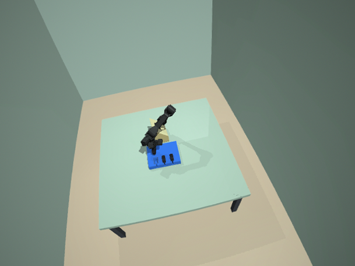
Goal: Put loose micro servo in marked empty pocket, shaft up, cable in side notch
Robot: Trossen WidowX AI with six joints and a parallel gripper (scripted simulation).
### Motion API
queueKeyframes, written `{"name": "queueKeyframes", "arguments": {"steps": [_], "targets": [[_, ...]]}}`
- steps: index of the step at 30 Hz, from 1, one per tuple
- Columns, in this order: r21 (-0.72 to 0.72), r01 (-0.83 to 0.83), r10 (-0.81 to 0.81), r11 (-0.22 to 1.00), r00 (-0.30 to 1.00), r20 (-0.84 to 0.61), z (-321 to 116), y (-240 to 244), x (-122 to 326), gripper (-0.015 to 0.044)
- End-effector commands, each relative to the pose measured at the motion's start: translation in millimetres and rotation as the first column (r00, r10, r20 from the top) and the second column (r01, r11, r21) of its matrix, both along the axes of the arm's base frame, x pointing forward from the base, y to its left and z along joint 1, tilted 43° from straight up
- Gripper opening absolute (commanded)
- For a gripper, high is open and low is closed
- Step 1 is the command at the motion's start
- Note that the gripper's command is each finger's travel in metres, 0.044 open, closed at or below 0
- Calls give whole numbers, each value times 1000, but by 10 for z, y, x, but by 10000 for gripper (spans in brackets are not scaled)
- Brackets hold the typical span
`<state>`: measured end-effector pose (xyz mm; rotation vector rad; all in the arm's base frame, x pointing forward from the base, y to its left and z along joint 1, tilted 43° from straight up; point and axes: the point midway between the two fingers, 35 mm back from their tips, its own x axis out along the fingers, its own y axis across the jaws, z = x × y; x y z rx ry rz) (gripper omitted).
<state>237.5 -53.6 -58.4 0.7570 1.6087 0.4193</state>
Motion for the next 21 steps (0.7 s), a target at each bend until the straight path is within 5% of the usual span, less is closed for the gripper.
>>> {"name": "queueKeyframes", "arguments": {"steps": [1,21], "targets": [[-14,84,-85,996,994,-72,-3,-28,16,0],[-185,523,-542,832,693,-476,-3,-28,16,0]]}}
